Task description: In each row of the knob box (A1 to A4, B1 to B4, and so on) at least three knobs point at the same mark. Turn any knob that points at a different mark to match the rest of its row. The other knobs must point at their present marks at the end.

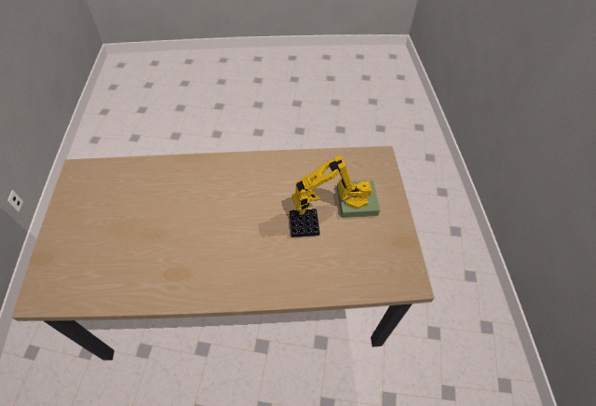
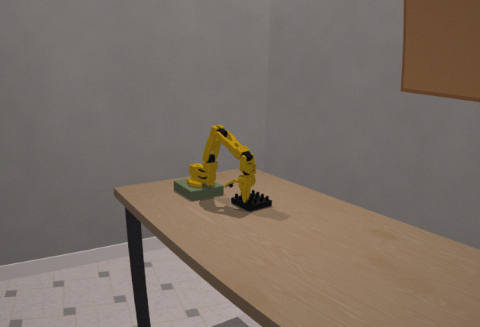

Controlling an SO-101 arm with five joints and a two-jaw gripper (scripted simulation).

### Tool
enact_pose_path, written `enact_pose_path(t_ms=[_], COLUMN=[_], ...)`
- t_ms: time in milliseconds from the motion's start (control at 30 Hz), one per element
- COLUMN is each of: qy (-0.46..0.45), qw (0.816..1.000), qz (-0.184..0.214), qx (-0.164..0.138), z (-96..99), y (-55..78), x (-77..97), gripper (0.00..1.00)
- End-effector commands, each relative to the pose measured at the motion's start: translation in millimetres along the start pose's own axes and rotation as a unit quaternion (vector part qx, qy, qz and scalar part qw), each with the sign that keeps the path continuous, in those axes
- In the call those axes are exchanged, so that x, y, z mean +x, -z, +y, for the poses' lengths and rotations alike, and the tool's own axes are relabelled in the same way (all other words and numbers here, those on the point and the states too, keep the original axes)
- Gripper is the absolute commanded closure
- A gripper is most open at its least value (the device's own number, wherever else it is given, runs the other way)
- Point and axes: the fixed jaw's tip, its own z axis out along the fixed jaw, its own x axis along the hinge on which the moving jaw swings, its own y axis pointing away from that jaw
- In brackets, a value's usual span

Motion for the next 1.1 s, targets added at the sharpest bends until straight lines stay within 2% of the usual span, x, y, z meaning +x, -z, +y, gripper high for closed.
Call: enact_pose_path(t_ms=[0,633,1067], qy=[0.005,0.005,0.005], qw=[1.0,1.0,1.0], qz=[0.0,0.0,0.0], qx=[-0.001,-0.001,-0.001], z=[0.0,0.0,0.6], y=[-0.1,-0.1,-0.1], x=[-1.3,-1.3,-2.3], gripper=[0.99,0.99,0.95])
